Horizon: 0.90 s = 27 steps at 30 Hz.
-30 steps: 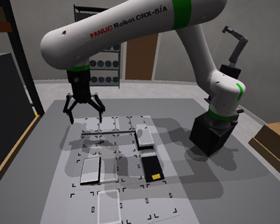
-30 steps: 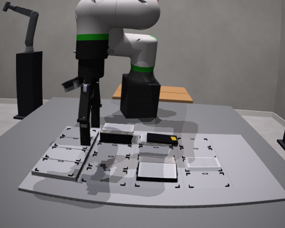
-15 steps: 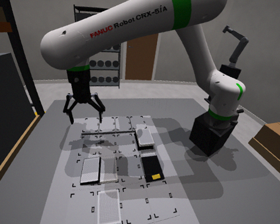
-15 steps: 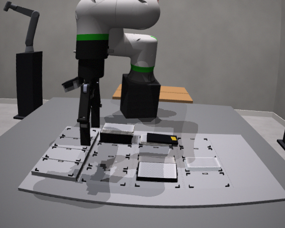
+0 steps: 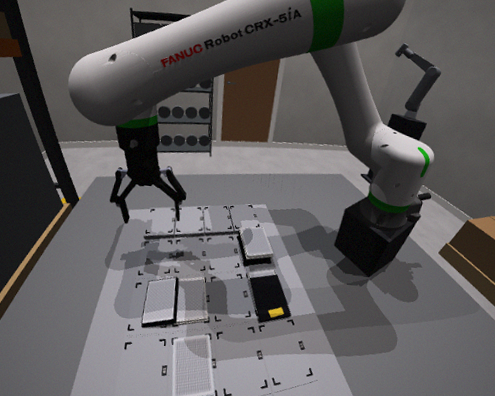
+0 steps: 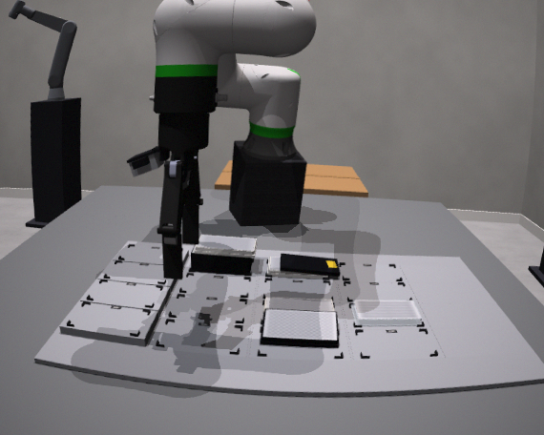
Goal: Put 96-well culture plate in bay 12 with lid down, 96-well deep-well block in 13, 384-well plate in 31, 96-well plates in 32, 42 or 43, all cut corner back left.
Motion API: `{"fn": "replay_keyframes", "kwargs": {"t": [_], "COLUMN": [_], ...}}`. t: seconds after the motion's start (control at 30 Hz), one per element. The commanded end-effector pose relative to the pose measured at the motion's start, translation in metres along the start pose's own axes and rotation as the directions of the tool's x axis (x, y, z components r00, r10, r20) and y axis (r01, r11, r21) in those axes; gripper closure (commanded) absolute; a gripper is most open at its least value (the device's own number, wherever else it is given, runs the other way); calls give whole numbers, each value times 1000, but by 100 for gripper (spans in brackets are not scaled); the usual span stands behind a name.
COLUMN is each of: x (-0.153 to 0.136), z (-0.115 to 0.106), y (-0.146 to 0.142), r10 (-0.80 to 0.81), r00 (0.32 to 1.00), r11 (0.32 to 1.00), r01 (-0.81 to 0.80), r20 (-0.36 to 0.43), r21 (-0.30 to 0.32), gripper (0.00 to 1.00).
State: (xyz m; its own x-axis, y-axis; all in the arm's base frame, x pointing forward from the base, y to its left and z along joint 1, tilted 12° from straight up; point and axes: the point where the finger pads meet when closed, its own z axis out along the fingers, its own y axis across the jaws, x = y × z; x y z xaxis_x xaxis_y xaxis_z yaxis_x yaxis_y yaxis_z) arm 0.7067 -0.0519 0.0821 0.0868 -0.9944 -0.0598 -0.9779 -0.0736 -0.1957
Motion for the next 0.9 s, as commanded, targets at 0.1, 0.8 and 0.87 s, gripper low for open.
{"fn": "replay_keyframes", "kwargs": {"t": [0.1,0.8,0.87], "x": [-29,-105,-109], "z": [-1,-1,-1], "y": [-1,-1,-1], "r10": [0,0,0], "r00": [1000,1000,1000], "r11": [1000,1000,1000], "r01": [0,0,0], "r20": [-1,-1,-1], "r21": [2,2,2], "gripper": [0,0,0]}}
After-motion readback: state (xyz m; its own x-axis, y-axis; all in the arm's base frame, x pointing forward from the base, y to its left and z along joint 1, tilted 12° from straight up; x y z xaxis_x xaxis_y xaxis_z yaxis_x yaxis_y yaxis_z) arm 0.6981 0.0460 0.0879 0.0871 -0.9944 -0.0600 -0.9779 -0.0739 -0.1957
